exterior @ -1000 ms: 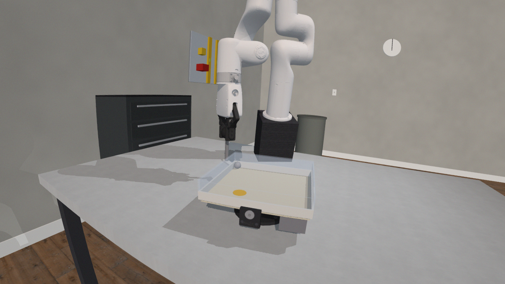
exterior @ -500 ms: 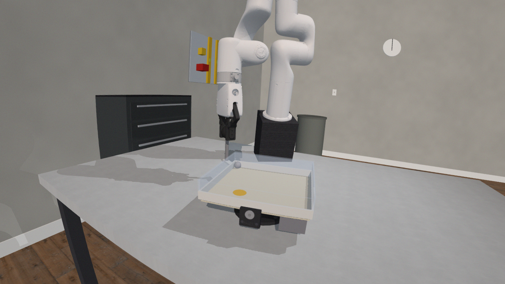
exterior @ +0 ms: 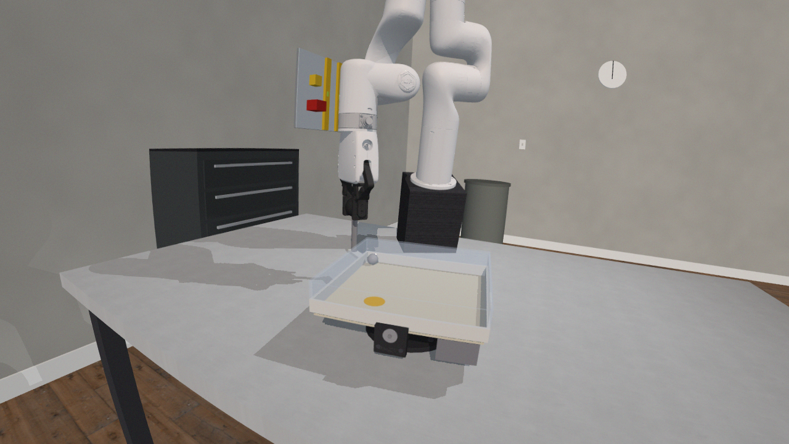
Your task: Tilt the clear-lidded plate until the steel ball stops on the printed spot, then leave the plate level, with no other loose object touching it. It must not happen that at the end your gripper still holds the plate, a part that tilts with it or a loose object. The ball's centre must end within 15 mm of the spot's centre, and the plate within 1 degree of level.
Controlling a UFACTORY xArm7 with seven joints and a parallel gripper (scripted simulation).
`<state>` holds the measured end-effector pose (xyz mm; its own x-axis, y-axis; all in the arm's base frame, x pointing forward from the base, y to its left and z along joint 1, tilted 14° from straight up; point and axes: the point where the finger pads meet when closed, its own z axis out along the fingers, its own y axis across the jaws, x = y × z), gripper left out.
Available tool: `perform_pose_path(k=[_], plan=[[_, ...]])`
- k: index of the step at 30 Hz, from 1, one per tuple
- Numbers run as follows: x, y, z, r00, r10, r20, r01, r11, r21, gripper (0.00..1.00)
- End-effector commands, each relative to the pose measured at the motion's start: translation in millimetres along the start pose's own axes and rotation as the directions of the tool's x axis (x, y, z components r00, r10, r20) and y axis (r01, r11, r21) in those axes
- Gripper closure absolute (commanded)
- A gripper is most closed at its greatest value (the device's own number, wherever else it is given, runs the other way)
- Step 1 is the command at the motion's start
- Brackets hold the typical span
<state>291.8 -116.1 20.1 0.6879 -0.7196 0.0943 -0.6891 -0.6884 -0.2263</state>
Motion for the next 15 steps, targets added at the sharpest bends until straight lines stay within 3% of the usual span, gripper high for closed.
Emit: perform_pose_path(k=[1, 15], plan=[[2.9, -1.0, -1.0, 1.000, 0.000, -0.006, 0.000, 1.000, 0.003, 1.00], [2.1, -1.6, -2.3, 1.000, 0.000, -0.006, 0.000, 1.000, 0.003, 1.00]])
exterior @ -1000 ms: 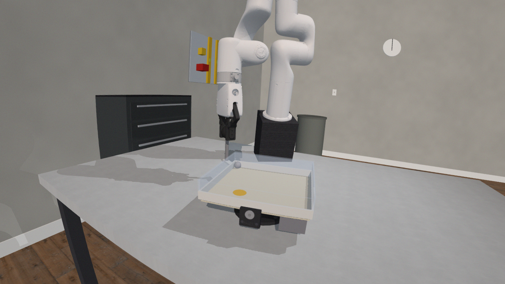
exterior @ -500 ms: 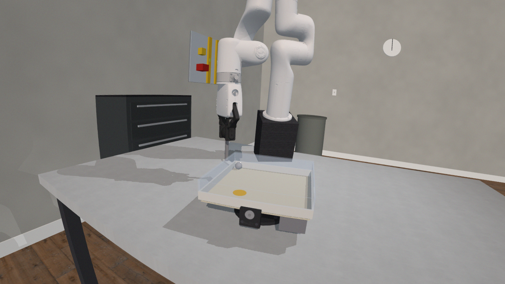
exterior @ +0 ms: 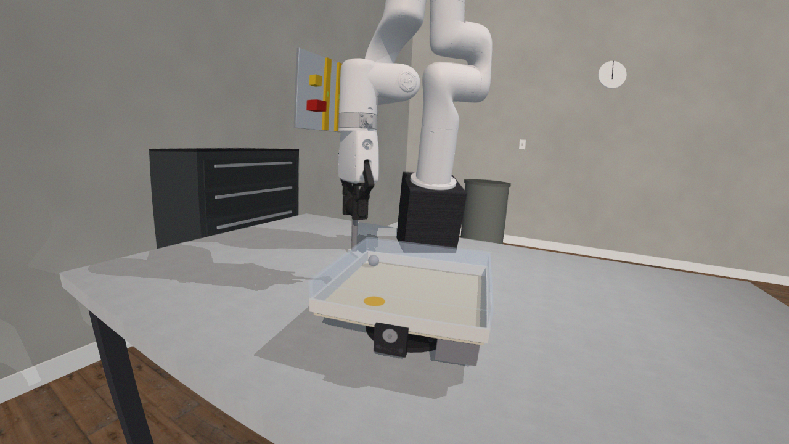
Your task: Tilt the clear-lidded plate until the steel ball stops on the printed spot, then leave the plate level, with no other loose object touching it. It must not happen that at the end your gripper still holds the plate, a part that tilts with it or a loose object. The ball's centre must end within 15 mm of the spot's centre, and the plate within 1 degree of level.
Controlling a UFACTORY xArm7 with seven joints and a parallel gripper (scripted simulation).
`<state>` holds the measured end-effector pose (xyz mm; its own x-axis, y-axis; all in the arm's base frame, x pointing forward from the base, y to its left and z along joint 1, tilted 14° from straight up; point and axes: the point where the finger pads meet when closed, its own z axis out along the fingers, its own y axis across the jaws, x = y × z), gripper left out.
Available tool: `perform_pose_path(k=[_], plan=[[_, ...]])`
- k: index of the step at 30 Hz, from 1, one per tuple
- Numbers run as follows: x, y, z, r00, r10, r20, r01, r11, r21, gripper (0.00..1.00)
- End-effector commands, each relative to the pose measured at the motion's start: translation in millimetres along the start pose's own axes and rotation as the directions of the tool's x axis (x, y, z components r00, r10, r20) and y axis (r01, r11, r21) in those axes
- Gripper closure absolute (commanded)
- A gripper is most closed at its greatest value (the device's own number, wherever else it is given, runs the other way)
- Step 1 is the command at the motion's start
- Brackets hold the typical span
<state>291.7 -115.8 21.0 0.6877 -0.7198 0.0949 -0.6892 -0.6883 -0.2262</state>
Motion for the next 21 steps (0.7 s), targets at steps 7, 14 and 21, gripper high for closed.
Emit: perform_pose_path(k=[7, 14, 21], plan=[[2.3, -1.3, -1.5, 1.000, 0.000, -0.005, 0.000, 1.000, 0.003, 1.00], [2.1, -0.1, 1.0, 1.000, 0.000, -0.005, 0.000, 1.000, 0.003, 1.00], [2.3, 0.1, 1.6, 1.000, 0.000, -0.005, 0.000, 1.000, 0.003, 1.00]])
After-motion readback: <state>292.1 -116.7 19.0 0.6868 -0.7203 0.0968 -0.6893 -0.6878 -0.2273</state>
